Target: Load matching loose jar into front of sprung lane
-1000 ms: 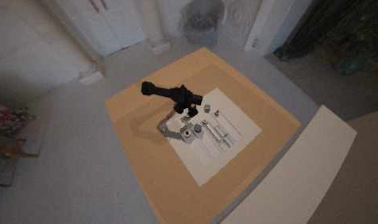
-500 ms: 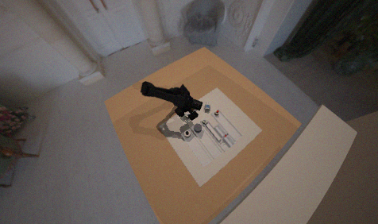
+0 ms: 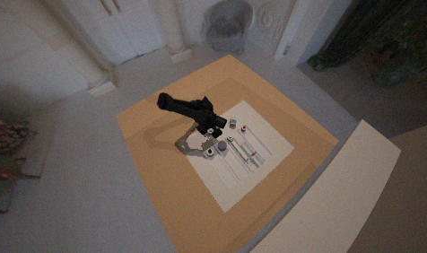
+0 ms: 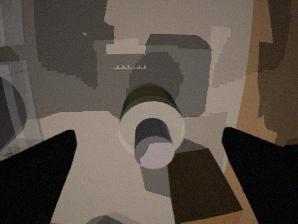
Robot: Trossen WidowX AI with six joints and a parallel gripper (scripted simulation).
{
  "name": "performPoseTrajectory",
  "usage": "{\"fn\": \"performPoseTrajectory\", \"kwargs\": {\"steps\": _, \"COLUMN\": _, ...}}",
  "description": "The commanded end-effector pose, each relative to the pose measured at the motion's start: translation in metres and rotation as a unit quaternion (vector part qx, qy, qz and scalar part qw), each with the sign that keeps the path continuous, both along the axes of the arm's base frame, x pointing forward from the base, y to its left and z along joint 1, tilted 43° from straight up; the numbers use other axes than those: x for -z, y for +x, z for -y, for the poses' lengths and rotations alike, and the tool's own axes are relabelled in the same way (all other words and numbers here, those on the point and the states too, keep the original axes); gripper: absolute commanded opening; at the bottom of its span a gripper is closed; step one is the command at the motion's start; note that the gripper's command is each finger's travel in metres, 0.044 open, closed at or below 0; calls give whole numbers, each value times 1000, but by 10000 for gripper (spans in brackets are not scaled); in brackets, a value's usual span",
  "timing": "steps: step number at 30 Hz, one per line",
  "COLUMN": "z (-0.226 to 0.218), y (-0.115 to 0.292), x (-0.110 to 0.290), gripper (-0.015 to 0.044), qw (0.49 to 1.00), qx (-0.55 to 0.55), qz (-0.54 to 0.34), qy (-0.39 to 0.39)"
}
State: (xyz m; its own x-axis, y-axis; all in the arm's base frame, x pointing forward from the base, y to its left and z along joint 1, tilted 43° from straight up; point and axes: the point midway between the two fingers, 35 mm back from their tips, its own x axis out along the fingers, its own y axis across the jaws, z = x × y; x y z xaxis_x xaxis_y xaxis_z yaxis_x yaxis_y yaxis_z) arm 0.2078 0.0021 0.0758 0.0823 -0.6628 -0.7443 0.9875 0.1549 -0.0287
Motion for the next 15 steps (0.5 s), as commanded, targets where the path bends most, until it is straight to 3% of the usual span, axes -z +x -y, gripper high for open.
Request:
{"fn": "performPoseTrajectory", "kwargs": {"steps": 1, "z": 5, "y": 0, "x": 4, "gripper": 440, "qw": 1000, "qx": -2, "qz": 1, "qy": -3}}
{"fn": "performPoseTrajectory", "kwargs": {"steps": 9, "z": 12, "y": 1, "x": 12, "gripper": 440, "qw": 1000, "qx": -1, "qz": 1, "qy": -4}}
{"fn": "performPoseTrajectory", "kwargs": {"steps": 15, "z": 12, "y": 1, "x": 12, "gripper": 282, "qw": 1000, "qx": -1, "qz": 1, "qy": -4}}
